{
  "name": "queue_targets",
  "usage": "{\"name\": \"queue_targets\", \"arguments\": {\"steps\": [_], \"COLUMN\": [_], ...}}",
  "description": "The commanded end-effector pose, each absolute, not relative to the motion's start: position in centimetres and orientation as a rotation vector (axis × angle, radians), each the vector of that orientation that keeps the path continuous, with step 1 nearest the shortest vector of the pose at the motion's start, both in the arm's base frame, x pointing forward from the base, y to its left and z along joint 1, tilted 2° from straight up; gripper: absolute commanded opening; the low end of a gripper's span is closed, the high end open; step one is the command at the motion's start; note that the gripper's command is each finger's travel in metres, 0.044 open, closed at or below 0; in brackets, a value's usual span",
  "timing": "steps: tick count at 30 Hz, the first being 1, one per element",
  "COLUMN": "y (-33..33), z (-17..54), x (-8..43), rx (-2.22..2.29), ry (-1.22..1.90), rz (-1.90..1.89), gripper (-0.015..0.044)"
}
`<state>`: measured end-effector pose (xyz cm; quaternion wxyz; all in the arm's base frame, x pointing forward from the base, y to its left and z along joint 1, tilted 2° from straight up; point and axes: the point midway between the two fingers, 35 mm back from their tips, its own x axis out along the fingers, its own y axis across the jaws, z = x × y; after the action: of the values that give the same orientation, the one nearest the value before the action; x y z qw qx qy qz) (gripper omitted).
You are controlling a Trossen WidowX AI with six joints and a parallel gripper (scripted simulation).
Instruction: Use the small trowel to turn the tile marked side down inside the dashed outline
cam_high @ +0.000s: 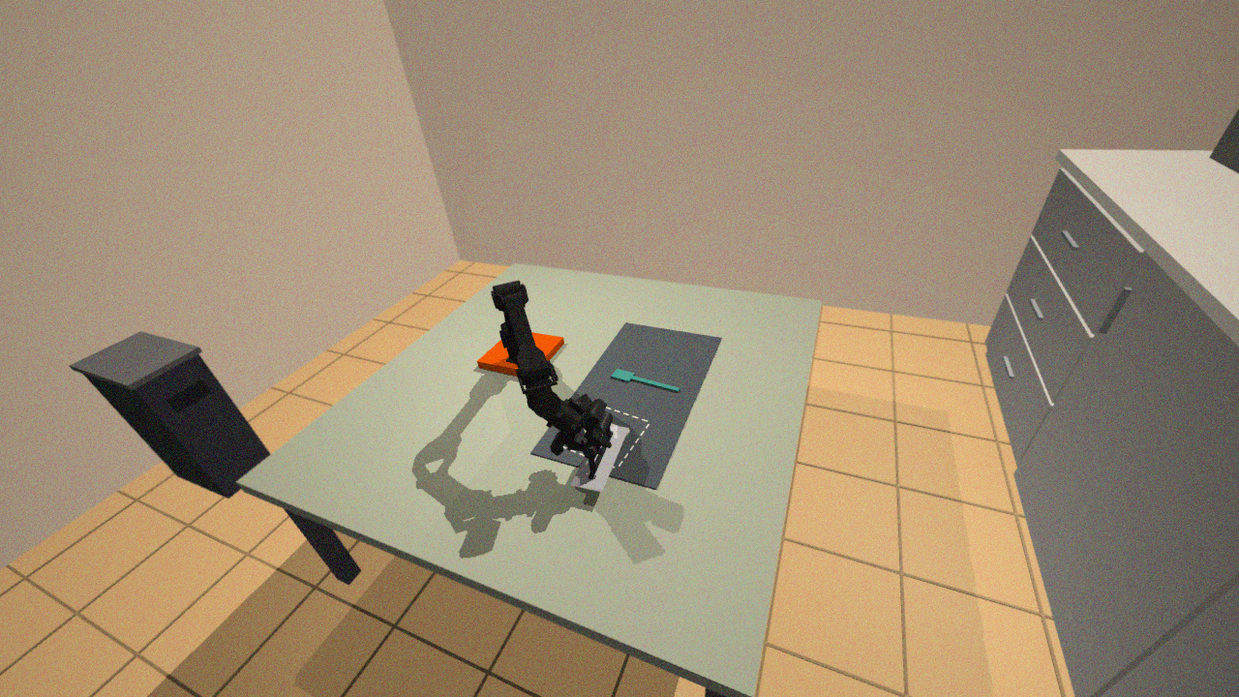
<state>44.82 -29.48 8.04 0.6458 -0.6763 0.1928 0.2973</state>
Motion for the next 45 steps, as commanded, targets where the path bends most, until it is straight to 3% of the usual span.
{"name": "queue_targets", "arguments": {"steps": [1,22,45], "y": [-26.4,-7.7,10.8], "z": [9.2,9.7,9.8], "x": [46.2,49.3,44.6], "rx": [-1.566,-1.646,-1.681], "ry": [0.379,0.101,-0.203], "rz": [0.704,0.958,1.219], "gripper": [0.0000,0.0000,0.0000]}}
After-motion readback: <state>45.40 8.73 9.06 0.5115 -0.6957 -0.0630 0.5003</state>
